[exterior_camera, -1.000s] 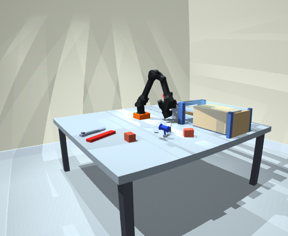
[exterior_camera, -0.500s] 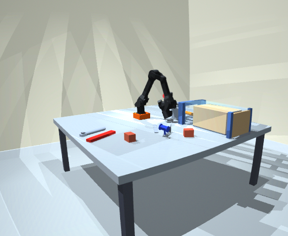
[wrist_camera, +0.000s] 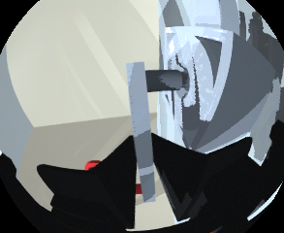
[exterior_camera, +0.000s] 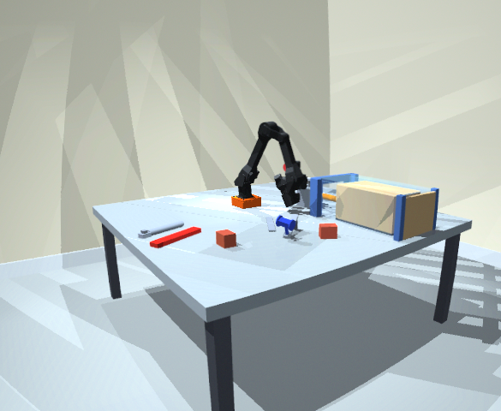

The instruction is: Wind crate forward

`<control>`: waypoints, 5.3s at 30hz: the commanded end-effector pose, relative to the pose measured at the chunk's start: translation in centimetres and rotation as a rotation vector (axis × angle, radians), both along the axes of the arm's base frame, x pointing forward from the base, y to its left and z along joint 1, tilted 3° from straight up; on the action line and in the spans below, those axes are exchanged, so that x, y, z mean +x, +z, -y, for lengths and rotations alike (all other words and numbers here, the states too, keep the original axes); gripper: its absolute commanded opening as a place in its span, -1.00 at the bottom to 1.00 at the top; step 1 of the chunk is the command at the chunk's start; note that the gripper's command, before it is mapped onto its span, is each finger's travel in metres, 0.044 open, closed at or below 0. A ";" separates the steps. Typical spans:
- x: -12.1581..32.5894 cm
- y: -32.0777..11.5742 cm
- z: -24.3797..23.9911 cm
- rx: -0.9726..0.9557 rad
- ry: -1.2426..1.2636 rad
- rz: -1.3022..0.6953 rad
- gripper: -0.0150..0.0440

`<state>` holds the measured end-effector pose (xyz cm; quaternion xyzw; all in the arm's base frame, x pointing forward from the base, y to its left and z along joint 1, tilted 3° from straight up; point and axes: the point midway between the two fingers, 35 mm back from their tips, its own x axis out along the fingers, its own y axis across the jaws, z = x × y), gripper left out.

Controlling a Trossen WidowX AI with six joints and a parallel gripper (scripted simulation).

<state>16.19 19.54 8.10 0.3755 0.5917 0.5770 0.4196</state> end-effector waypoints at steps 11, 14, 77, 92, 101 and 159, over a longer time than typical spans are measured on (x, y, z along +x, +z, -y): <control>0.0 -0.1 0.0 0.000 0.000 0.000 -0.14; 0.0 -0.1 0.0 0.000 0.000 0.000 0.13; 0.0 -0.1 0.0 0.000 0.000 0.000 0.32; 0.0 -0.1 0.0 0.000 0.000 0.000 0.32; 0.0 -0.1 0.0 0.000 0.000 0.000 0.32; 0.2 -0.4 -0.1 -0.001 -0.003 -0.009 0.32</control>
